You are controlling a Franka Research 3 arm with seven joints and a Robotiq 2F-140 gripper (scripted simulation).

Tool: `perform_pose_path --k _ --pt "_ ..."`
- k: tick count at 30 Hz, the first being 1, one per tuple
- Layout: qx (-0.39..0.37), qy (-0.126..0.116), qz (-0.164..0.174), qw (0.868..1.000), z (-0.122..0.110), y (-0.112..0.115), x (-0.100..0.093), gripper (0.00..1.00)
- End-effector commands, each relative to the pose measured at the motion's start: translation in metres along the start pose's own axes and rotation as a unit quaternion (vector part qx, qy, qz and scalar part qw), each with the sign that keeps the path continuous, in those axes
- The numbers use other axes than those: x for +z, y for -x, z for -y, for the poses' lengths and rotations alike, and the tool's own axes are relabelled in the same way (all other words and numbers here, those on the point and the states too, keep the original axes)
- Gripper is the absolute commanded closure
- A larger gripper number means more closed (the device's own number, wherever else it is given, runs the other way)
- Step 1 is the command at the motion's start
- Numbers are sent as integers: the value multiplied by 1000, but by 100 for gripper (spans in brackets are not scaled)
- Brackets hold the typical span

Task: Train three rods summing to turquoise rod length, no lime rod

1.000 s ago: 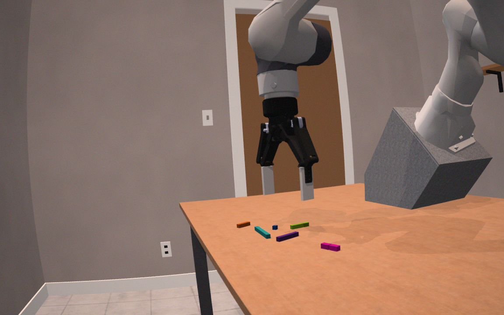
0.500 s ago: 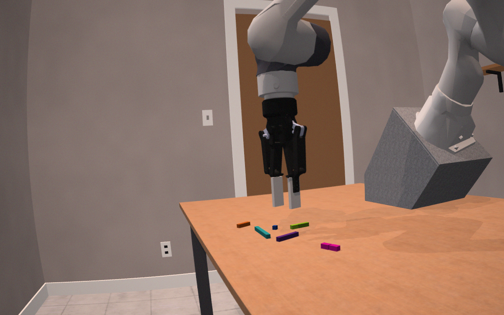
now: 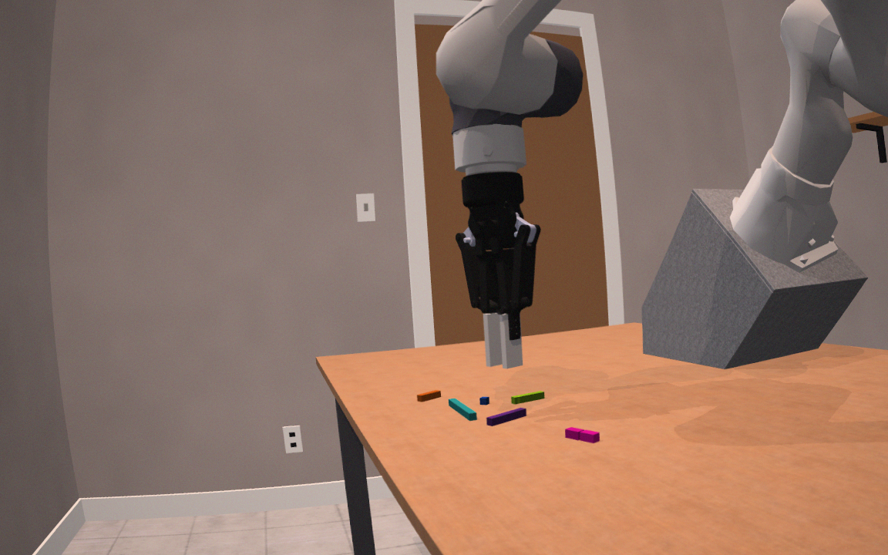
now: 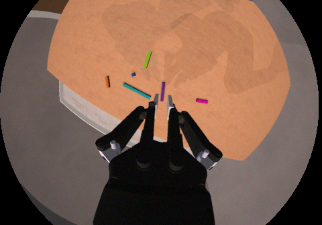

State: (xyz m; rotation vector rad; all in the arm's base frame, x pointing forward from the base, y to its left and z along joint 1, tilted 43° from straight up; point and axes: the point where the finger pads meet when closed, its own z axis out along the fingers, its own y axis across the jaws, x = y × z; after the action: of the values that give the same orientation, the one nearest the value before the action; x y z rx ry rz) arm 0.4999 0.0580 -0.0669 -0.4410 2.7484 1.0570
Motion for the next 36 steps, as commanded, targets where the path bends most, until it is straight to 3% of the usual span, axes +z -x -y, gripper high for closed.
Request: perform_pose_path --k 1,19,36 --pt "-6 -1 1 1000 1 -1 0 85" --pt "-6 -1 1 1000 1 -1 2 85" --pt "-6 -1 1 1000 1 -1 19 85"
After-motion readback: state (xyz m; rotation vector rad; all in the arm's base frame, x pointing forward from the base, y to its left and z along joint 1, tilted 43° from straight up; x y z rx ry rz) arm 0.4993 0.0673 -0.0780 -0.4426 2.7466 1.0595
